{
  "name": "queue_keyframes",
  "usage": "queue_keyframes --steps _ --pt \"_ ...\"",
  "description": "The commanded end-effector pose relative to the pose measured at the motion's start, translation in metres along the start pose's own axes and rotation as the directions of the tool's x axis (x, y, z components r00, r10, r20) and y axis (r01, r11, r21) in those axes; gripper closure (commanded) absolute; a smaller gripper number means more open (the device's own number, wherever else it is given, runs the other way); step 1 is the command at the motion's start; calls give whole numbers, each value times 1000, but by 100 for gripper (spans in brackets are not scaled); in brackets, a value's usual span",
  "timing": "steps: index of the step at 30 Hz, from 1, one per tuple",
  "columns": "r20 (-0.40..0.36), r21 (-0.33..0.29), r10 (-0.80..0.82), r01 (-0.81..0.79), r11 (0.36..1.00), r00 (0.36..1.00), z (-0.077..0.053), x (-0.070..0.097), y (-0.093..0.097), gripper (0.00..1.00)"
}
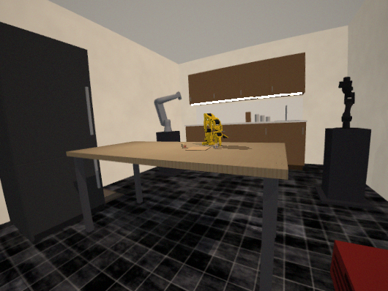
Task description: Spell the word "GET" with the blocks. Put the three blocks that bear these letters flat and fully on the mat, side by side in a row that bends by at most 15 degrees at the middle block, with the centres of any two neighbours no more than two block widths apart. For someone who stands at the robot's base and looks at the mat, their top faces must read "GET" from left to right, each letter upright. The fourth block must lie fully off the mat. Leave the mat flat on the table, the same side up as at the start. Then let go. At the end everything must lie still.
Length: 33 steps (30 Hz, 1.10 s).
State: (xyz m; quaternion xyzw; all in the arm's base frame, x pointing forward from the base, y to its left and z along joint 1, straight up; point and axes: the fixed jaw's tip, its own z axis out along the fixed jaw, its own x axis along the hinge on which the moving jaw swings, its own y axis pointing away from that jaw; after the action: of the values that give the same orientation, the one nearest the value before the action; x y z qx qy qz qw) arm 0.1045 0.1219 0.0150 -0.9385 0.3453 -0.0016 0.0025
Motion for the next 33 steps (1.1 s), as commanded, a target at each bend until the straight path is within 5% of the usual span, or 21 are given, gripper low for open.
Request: queue_keyframes --steps 1,15,33 --pt "1 51 0 0 999 1000 -6 0 -8 68" --pt "1 51 0 0 999 1000 -10 0 -8 67" --pt "1 51 0 0 999 1000 -59 0 -7 67"
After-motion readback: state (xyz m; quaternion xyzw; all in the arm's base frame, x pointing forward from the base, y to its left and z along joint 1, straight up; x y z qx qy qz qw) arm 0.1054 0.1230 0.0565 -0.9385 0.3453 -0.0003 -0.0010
